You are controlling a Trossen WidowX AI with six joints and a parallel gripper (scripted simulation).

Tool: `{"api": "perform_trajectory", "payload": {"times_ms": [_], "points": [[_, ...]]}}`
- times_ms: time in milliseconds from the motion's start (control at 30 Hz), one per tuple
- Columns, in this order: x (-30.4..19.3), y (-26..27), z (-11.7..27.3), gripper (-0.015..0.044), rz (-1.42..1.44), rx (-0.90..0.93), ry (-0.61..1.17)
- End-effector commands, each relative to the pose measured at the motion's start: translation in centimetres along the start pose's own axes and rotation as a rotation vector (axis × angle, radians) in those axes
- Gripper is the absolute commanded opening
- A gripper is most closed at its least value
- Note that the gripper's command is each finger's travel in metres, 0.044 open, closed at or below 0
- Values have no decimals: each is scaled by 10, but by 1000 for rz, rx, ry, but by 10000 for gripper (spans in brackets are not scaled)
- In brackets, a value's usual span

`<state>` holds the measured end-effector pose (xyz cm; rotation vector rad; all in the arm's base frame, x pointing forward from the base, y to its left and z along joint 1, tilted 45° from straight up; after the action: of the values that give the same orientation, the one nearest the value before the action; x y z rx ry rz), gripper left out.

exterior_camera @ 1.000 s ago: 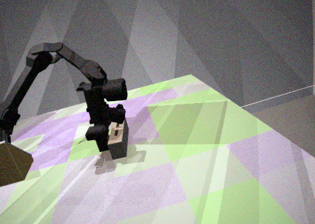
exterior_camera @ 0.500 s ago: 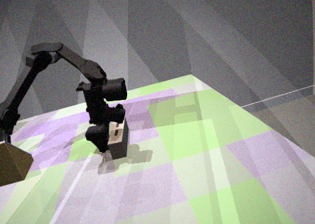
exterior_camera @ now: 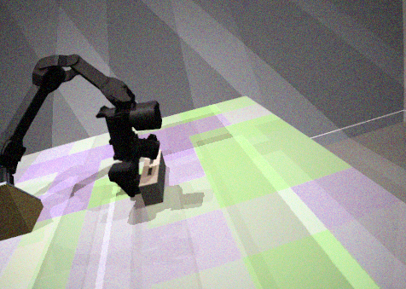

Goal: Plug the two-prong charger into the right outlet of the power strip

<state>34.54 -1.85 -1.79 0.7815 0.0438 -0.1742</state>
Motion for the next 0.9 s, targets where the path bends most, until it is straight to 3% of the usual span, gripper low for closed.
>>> {"api": "perform_trajectory", "payload": {"times_ms": [0, 867], "points": [[-2, -1, -1, 440, 0, 0, 2], [-14, 0, -2, 440, 4, 0, -3]]}}
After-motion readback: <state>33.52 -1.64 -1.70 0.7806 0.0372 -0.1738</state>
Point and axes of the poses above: the point midway between the two fingers, 35 mm back from their tips, its own z axis back along the fingers, its own y axis across the jaws, x = y × z, the point moved 2 cm from there along z, back along the fingers, and after that the axes turned 2 degrees about z, right-handed, at the moved point
